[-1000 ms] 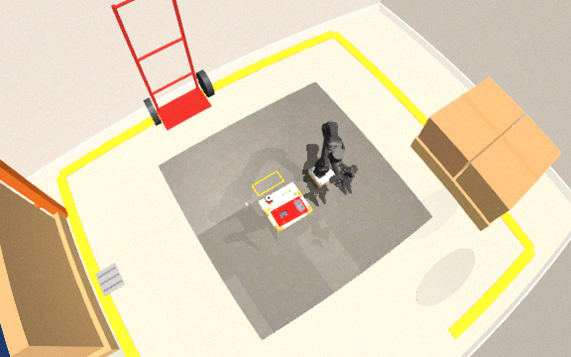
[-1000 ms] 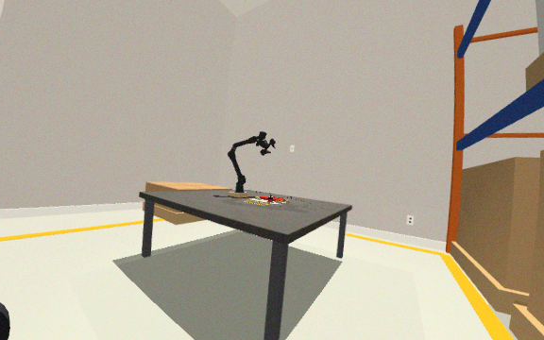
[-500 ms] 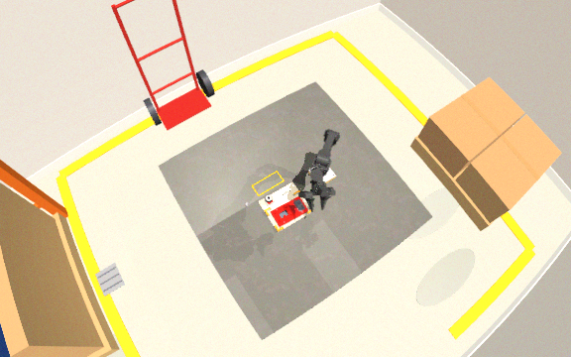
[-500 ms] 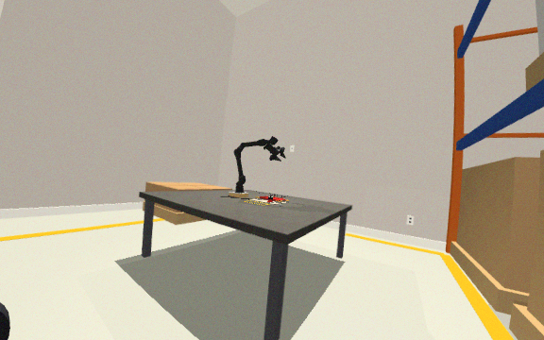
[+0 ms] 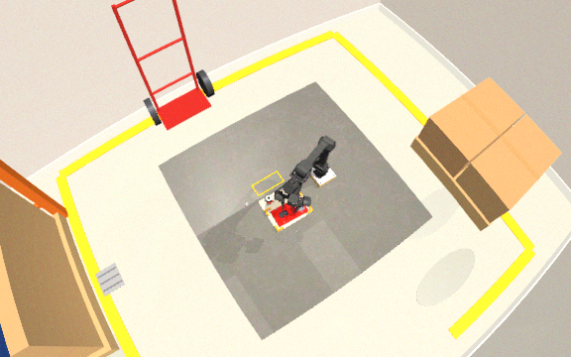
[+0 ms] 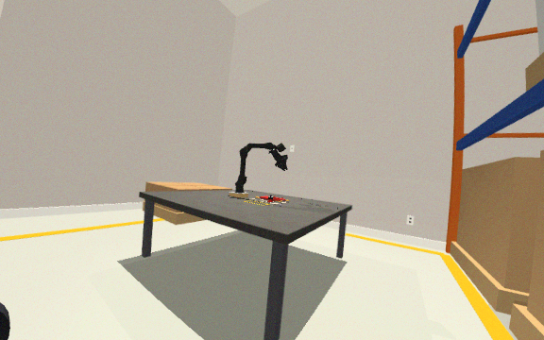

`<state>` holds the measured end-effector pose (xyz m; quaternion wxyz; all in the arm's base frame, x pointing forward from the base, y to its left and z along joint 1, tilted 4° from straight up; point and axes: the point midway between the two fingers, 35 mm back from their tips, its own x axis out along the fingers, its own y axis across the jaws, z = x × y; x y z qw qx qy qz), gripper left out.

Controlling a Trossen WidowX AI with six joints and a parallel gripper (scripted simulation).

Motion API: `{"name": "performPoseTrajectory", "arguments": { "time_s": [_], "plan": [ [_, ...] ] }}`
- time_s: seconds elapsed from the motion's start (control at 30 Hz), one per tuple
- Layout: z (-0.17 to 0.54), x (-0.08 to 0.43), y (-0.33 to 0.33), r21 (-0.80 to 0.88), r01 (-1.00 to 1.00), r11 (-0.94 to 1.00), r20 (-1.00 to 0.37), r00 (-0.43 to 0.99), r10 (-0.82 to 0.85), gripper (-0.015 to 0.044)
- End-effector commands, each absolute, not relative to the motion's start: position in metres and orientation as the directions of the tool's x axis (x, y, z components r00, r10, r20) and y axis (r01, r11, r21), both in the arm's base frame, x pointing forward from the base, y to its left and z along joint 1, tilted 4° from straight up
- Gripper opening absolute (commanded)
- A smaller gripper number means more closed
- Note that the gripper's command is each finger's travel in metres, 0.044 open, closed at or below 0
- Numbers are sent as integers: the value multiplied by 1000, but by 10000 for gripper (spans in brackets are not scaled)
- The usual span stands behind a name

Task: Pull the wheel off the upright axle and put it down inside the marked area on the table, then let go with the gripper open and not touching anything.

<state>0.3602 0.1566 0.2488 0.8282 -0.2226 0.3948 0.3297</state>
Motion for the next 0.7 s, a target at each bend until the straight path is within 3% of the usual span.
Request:
{"name": "performPoseTrajectory", "arguments": {
  "time_s": [0.0, 0.37, 0.67],
  "plan": [
    [216, 377, 121, -50, -608, 792, -870, 415, 264, 300],
    [140, 388, 21, 20, -250, 968, -982, 178, 66, 300],
    [94, 372, -45, 2, 18, 1000, -999, -34, 2, 300]
  ]
}}
